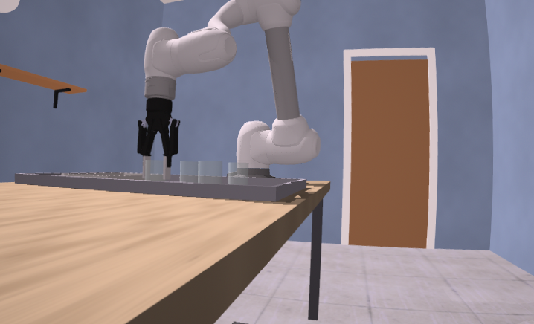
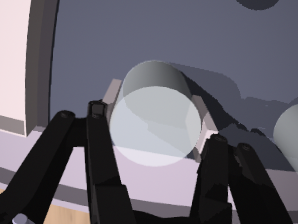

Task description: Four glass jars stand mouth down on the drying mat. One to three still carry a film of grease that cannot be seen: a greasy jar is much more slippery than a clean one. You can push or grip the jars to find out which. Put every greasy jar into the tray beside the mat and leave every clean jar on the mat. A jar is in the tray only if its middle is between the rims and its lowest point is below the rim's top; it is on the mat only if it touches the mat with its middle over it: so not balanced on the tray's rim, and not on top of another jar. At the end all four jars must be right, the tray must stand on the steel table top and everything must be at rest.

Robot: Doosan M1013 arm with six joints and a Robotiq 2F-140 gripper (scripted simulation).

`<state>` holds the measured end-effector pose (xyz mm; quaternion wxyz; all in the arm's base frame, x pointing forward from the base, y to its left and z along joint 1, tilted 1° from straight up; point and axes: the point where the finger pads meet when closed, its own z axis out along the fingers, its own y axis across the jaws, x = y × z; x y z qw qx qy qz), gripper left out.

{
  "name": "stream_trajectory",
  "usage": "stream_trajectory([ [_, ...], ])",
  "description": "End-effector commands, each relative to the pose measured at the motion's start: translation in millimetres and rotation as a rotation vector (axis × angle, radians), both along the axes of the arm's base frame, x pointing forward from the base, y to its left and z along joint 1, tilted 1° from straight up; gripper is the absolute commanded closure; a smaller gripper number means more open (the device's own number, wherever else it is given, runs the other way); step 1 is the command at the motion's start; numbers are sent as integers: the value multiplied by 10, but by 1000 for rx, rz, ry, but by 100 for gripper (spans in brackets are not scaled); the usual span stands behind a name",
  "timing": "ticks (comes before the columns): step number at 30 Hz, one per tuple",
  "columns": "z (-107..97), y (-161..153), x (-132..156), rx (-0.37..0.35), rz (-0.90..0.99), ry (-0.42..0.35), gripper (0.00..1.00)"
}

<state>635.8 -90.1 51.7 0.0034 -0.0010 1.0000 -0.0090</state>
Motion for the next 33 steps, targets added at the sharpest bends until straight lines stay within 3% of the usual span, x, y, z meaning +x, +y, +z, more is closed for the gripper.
stream_trajectory([
  [1, -24, -7, -39, 2, 6, 6, 100],
  [33, 712, 5, -39, 2, 6, 6, 100],
])
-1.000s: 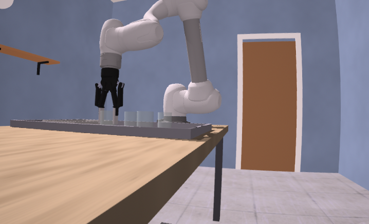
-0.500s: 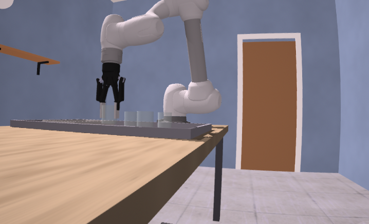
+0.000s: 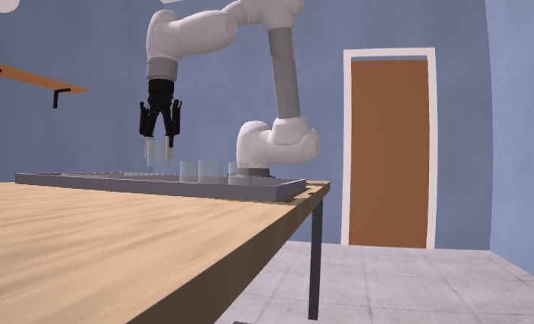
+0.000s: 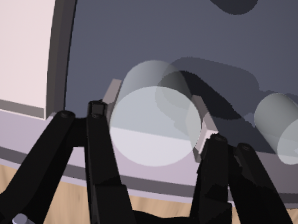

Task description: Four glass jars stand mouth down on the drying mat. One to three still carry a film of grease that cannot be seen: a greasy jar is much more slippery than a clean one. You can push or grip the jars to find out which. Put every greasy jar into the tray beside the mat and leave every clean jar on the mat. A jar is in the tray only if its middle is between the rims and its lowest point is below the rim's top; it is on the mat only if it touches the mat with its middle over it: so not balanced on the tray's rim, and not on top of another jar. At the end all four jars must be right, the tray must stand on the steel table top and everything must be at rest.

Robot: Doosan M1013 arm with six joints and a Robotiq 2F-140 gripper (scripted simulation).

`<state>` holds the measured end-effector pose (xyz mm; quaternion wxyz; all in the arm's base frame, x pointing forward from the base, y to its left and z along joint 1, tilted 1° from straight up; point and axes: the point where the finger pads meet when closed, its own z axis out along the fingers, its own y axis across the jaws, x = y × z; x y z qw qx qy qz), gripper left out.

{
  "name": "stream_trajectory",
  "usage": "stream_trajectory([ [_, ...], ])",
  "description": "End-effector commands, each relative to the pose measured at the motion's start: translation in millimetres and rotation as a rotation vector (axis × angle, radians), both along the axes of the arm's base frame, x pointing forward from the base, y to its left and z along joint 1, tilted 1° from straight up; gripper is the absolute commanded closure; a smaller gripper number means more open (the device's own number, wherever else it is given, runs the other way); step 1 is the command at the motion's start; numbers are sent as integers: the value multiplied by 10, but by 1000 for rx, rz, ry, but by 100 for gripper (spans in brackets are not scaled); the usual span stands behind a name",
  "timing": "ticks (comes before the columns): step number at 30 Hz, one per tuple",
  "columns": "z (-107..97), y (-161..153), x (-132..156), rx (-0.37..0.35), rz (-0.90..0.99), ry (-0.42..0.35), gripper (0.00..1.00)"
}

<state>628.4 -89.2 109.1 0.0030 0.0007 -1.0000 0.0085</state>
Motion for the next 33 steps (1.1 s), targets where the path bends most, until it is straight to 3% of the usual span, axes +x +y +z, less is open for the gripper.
stream_trajectory([
  [1, 164, -4, 35, 1, 7, -7, 100],
  [25, 742, 6, 35, 1, 7, -7, 100],
  [33, 743, -88, 0, 1, 7, -7, 100],
])
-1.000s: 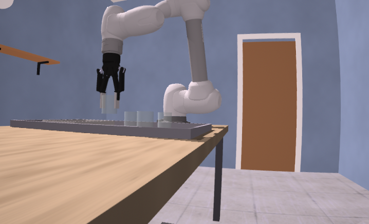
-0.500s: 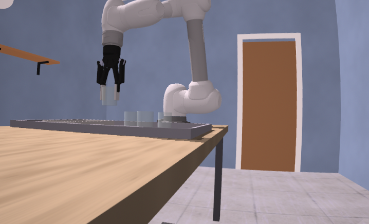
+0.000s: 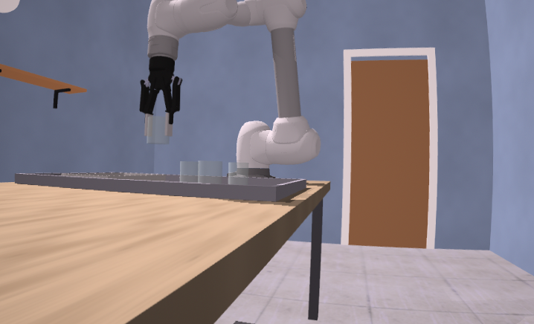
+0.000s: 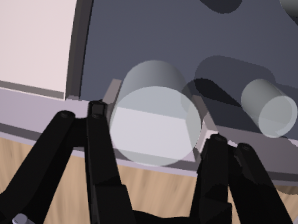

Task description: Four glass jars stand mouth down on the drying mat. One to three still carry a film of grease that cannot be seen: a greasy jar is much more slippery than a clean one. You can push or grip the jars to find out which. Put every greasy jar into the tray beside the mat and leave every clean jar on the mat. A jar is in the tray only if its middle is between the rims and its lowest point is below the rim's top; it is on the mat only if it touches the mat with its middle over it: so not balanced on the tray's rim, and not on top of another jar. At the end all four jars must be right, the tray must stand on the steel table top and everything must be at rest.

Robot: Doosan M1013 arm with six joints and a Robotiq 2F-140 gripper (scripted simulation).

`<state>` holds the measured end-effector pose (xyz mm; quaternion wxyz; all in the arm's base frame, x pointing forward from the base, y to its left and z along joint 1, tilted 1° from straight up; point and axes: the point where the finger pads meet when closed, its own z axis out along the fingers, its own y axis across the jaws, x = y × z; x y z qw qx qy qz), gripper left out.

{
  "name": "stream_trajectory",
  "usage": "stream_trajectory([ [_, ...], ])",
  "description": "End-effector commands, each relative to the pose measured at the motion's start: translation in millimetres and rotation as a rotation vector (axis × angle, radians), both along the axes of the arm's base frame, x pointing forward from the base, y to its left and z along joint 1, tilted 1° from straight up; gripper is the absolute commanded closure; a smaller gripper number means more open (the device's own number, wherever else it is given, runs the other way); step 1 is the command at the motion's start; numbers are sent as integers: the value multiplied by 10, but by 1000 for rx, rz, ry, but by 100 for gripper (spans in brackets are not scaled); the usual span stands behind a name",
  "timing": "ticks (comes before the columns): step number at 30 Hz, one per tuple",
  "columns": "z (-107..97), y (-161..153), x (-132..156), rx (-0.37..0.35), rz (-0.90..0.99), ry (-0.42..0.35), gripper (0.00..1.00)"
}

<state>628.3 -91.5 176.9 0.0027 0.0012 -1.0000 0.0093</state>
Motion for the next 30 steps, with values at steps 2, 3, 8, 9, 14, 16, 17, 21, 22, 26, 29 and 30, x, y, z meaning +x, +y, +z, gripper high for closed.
stream_trajectory([
  [2, 66, -127, -21, 3, 6, -6, 100],
  [3, 67, -158, -33, 3, 6, -6, 100],
  [8, 69, -314, -90, 3, 6, -6, 100],
  [9, 70, -345, -102, 3, 6, -6, 100],
  [14, 71, -439, -136, 3, 6, -6, 100],
  [16, 72, -501, -159, 3, 6, -6, 100],
  [17, 73, -532, -171, 3, 6, -6, 100],
  [21, 75, -657, -217, 3, 6, -6, 100],
  [22, 75, -688, -228, 3, 6, -6, 100],
  [26, 77, -813, -274, 3, 6, -6, 100],
  [29, 79, -906, -308, 3, 6, -6, 100],
  [30, 79, -906, -308, 3, 6, -6, 100],
])
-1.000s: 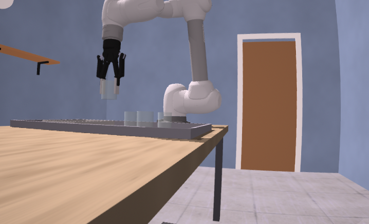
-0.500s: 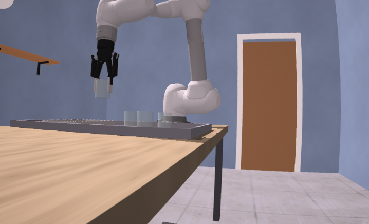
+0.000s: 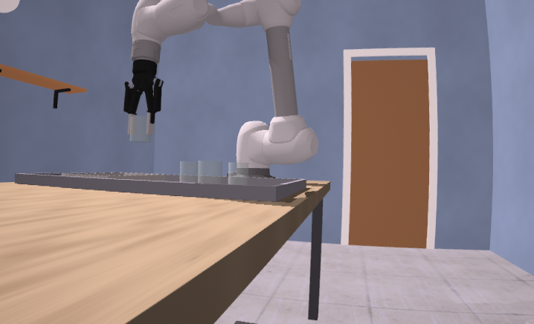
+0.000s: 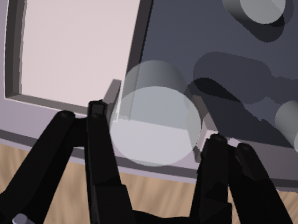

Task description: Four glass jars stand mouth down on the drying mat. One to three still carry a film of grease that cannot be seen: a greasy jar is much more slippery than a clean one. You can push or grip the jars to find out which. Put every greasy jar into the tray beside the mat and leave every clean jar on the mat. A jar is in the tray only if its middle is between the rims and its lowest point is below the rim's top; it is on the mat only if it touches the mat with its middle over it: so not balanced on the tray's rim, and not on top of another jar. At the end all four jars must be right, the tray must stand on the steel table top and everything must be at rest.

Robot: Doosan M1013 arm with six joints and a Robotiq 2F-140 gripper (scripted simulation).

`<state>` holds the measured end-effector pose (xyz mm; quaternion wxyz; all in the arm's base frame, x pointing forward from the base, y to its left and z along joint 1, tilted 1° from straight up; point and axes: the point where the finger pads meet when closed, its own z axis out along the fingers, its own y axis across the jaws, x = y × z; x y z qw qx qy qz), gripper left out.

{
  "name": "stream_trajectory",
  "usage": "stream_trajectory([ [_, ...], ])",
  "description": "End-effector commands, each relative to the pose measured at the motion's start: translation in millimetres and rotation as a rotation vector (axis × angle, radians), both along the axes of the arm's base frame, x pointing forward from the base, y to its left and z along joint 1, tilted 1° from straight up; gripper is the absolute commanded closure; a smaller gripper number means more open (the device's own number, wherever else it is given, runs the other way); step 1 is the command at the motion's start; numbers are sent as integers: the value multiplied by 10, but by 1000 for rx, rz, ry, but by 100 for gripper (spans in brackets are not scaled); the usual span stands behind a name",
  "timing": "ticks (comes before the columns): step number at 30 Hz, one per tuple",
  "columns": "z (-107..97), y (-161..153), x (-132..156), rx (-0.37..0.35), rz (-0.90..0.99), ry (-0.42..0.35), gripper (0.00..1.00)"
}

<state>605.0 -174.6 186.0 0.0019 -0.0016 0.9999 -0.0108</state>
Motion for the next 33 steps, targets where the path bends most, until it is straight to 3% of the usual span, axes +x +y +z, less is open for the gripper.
stream_trajectory([
  [1, -12, -75, -75, 6, 5, 3, 100],
  [33, 2, -1009, -419, 6, 5, 3, 100],
])
